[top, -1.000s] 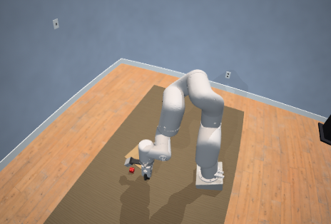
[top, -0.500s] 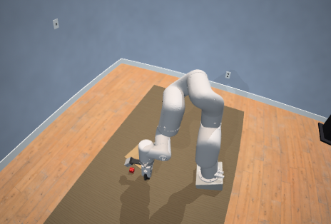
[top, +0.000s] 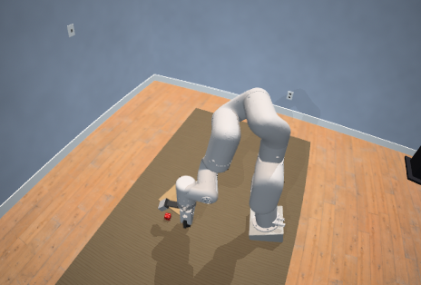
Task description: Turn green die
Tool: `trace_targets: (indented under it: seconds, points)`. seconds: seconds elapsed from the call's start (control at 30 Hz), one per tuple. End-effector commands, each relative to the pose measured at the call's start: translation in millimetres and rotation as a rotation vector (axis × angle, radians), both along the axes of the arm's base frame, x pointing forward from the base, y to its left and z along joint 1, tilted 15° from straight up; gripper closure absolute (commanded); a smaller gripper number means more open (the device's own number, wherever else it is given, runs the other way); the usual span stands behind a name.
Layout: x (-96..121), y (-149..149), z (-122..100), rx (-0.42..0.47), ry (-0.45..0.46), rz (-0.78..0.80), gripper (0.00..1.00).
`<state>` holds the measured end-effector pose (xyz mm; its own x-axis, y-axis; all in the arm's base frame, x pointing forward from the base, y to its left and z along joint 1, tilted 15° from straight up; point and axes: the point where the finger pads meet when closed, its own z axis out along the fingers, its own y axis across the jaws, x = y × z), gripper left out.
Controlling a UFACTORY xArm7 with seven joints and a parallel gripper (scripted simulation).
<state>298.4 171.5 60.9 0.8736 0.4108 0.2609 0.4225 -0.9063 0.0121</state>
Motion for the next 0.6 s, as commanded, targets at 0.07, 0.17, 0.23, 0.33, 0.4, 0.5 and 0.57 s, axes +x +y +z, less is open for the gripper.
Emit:
trace_targets:
  seconds: [0.07, 0.17, 0.23, 0.33, 0.4, 0.5, 0.57]
  points:
    - [-10, -4, 44, 0.004, -0.001, 0.001, 0.79]
    - [-13, -6, 58, 0.004, -0.001, 0.001, 0.79]
    - [-15, -7, 65, 0.004, -0.001, 0.001, 0.79]
    - [-19, -8, 79, 0.004, -0.001, 0.001, 0.79]
    - [-20, -9, 84, 0.004, -0.001, 0.001, 0.79]
    - [-20, -9, 86, 0.004, -0.001, 0.001, 0.79]
    - [-20, -9, 86, 0.004, -0.001, 0.001, 0.79]
